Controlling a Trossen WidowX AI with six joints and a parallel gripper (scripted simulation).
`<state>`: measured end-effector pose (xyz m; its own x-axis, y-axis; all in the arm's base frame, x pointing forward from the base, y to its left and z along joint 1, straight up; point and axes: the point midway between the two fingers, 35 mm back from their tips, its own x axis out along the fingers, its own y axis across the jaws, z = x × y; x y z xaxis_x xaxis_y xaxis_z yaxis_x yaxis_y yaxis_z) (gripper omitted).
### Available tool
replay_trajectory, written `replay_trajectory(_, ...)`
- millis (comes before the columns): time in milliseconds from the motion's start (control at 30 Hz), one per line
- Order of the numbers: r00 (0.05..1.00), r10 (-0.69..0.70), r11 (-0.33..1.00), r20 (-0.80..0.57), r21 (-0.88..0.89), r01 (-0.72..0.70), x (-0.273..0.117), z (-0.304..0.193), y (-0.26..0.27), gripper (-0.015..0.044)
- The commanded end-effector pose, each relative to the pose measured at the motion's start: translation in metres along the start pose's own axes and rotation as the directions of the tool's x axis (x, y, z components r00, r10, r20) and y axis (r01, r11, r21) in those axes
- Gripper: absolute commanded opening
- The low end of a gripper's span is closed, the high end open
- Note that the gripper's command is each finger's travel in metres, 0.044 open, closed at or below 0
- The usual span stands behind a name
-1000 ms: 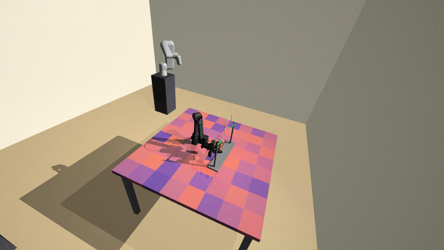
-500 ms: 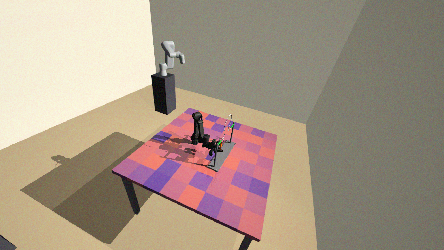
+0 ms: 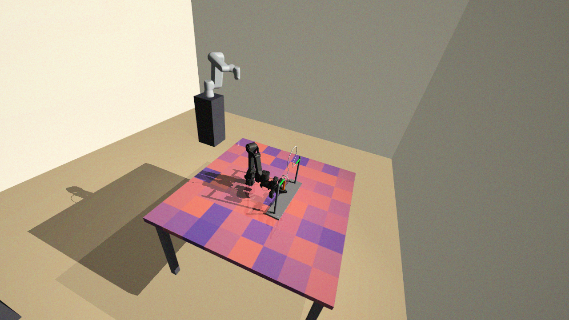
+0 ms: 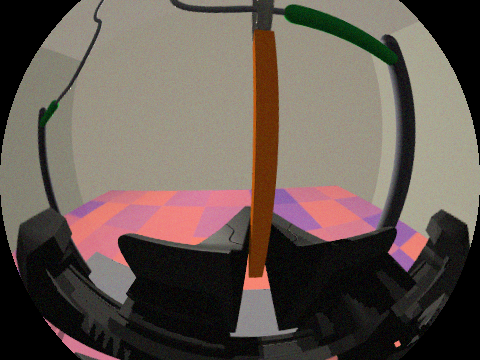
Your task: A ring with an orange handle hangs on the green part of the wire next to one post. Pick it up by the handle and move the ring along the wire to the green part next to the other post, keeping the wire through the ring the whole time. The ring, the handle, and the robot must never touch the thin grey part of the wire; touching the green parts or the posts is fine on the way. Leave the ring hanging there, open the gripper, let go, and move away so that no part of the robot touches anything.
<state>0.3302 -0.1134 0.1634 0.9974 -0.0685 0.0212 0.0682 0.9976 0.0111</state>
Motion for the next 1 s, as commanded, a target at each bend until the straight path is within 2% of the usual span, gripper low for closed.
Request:
replay_trajectory(0, 1.000, -0.001, 1.000, -0.004, 0.025, 0.001, -0.002, -0.002, 0.007, -0.0150)
replay_trajectory(333, 1.000, -0.001, 0.993, -0.005, 0.117, 0.001, -0.002, -0.001, 0.027, -0.0150)
replay_trajectory(967, 0.999, 0.017, 0.908, -0.034, 0.418, -0.002, -0.005, 0.014, 0.079, -0.0150)
